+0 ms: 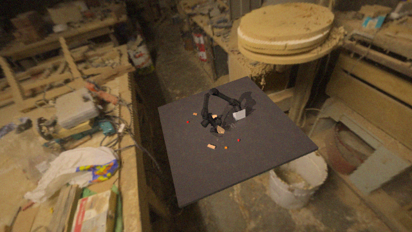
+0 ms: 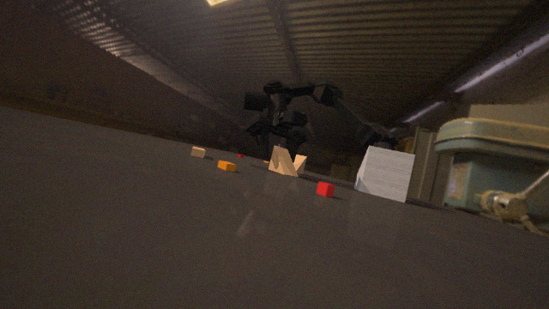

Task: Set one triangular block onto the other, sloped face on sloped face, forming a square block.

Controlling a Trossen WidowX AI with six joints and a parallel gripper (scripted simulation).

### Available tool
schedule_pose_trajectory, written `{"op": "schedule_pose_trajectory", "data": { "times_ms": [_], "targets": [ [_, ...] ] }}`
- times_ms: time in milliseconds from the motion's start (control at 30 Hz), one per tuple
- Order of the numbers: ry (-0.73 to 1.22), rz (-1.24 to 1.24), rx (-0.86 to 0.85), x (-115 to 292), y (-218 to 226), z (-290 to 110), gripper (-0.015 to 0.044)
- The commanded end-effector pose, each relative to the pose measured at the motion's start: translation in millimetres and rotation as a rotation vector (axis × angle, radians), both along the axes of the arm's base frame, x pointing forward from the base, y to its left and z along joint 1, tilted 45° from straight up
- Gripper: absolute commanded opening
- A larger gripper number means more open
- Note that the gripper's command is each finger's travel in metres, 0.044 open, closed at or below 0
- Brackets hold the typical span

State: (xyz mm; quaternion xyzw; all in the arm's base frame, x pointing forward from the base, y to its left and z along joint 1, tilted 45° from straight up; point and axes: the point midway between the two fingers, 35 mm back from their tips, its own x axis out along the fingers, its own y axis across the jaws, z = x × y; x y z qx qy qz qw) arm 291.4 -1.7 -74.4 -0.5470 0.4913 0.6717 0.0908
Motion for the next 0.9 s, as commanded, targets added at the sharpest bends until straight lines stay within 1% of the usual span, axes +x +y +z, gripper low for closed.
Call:
{"op": "schedule_pose_trajectory", "data": {
  "times_ms": [0,433,700,867],
  "targets": [
    [0.005,0.006,-0.002,-3.4,-3.7,-4.6,0.0440],
    [0.006,0.008,-0.002,-12.9,-11.3,-18.4,0.0440],
    [0.006,0.008,-0.002,-12.9,-11.3,-18.4,0.0230],
    [0.006,0.008,-0.002,-12.9,-11.3,-18.4,0.0197]
  ]
}}
